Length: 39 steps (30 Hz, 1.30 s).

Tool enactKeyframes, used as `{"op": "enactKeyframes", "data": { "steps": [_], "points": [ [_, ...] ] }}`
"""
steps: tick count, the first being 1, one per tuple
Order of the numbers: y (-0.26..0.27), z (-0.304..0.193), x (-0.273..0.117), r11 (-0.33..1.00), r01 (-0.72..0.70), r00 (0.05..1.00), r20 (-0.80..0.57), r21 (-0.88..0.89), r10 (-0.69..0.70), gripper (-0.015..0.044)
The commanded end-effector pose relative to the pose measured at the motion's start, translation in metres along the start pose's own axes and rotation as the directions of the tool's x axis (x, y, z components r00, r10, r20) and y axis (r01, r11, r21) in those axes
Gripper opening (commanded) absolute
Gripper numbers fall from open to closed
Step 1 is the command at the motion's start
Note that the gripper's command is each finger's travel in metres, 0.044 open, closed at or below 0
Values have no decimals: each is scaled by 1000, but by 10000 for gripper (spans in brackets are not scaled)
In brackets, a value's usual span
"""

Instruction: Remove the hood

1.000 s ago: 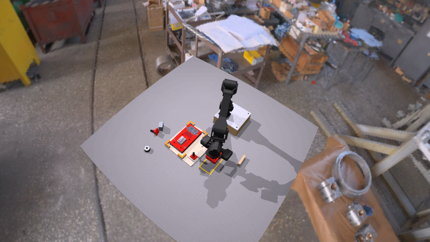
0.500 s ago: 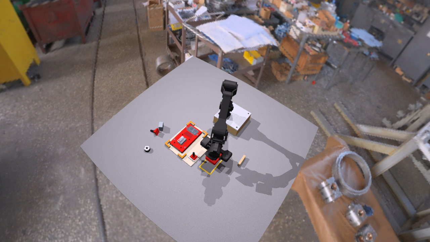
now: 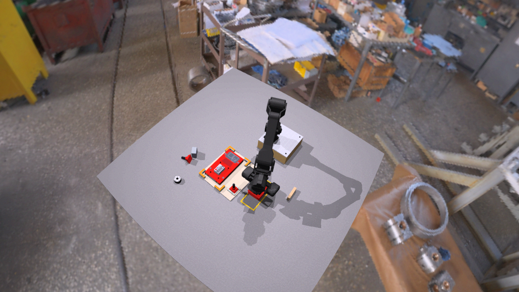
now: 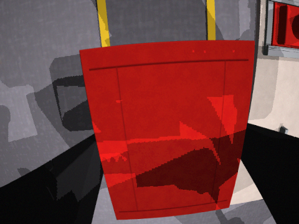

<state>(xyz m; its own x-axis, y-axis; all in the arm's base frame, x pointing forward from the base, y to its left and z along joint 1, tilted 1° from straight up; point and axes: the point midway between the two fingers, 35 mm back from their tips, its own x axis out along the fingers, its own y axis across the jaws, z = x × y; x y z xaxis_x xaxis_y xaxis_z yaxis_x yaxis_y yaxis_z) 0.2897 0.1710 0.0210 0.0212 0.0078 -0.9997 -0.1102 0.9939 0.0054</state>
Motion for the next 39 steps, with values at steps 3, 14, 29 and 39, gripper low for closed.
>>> {"op": "enactKeyframes", "data": {
  "steps": [3, 14, 29, 39],
  "points": [
    [-1, -2, 9, 1000, 7, 1000, -8, 4, -6, 0],
    [-2, -3, 19, 1000, 7, 1000, -8, 4, -7, 0],
    [-2, -3, 23, 1000, 7, 1000, -8, 4, -7, 0],
    [-2, -3, 28, 1000, 7, 1000, -8, 4, -7, 0]
  ]
}}
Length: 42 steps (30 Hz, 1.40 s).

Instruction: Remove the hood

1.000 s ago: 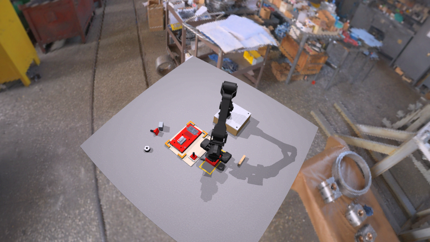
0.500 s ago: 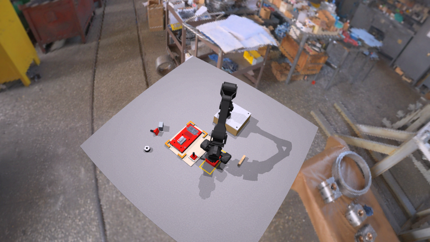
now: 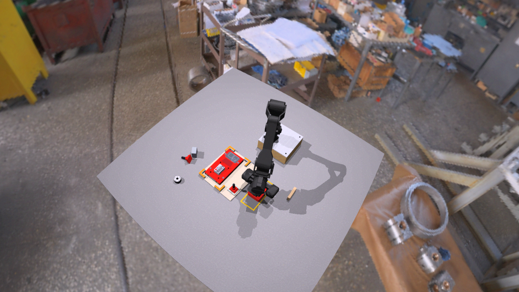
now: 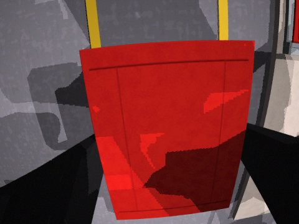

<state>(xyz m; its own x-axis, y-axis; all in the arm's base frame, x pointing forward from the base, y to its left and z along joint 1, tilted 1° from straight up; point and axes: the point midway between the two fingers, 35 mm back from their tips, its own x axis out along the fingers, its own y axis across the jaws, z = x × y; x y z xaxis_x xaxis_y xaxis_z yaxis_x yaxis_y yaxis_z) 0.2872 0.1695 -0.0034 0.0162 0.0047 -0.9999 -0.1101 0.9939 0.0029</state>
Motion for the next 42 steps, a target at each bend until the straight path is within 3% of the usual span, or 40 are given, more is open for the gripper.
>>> {"op": "enactKeyframes", "data": {
  "steps": [1, 34, 42],
  "points": [
    [-1, 0, 4, 1000, 4, 1000, -2, 4, -4, 0],
    [-1, 0, 18, 1000, 4, 1000, -2, 4, -4, 0],
    [0, 0, 16, 1000, 0, 1000, -1, 0, 0, 210]
  ]
}}
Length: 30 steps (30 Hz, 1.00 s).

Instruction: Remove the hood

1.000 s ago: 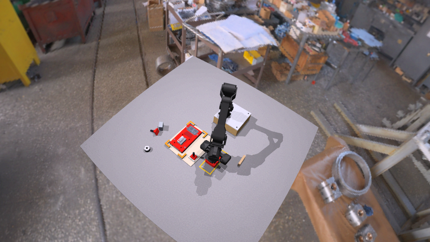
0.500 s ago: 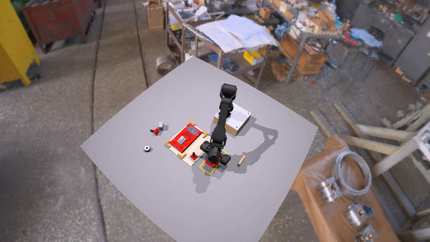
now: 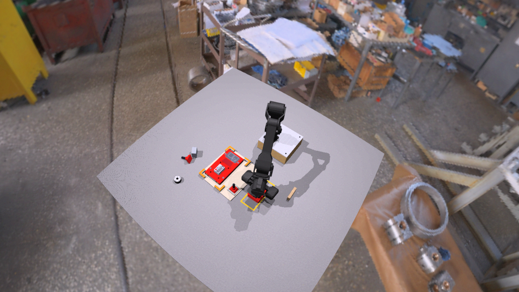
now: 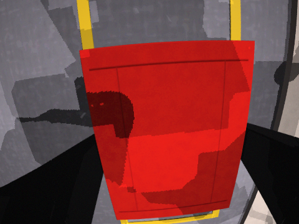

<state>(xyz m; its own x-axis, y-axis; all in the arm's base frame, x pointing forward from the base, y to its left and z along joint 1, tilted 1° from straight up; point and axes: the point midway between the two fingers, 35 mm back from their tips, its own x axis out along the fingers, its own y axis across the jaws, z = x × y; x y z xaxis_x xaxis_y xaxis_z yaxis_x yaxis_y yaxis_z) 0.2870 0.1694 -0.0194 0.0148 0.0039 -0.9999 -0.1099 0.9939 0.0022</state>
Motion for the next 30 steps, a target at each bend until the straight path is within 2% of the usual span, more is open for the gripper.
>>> {"op": "enactKeyframes", "data": {
  "steps": [1, 9, 12, 17, 30],
  "points": [
    [0, 0, 0, 1000, 0, 1000, 1, 0, 0, 236],
    [0, 0, 0, 1000, 0, 1000, 1, 0, 0, 440],
    [1, 2, -15, 1000, 1, 1000, -1, 0, -1, 440],
    [1, 1, -70, 1000, 4, 1000, -6, 0, -4, 440],
    [1, 1, -73, 1000, 4, 1000, -6, 0, -4, 440]
  ]
}}
